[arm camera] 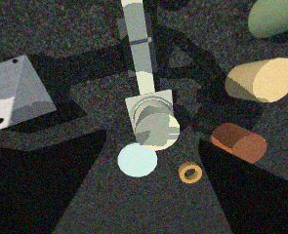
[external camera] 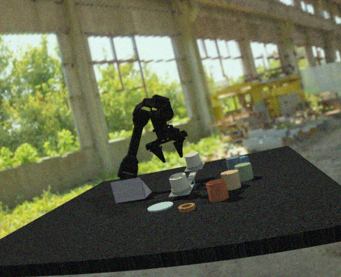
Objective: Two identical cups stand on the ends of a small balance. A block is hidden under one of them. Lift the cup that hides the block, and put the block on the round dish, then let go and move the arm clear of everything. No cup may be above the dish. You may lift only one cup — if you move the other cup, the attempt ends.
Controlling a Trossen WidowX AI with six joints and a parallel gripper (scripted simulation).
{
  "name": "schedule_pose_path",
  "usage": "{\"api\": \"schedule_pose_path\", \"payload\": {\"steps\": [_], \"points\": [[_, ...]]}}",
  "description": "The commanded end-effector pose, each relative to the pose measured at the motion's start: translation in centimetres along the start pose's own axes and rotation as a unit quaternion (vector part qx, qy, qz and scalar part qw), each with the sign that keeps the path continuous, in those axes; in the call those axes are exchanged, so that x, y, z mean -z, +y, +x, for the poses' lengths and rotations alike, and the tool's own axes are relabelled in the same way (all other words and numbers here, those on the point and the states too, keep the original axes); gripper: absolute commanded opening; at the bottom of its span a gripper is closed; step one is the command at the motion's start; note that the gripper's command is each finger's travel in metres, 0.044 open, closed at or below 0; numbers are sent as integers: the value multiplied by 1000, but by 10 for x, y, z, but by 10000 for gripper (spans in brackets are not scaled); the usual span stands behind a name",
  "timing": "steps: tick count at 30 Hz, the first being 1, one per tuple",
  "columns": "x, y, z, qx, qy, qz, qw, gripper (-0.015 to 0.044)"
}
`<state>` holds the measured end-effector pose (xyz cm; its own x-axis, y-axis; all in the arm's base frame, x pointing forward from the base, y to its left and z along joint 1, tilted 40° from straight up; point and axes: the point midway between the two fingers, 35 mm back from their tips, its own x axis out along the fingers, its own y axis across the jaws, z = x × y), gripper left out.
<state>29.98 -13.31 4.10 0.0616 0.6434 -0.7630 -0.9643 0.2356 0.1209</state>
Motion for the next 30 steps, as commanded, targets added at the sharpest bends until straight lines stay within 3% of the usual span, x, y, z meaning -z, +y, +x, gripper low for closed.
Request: {"api": "schedule_pose_path", "payload": {"steps": [1,7,30], "points": [[7,-8,13,-26,9,-56,998,440],[17,-17,33,-62,17,-132,989,440],[19,-15,66,-63,16,-135,989,440]]}}
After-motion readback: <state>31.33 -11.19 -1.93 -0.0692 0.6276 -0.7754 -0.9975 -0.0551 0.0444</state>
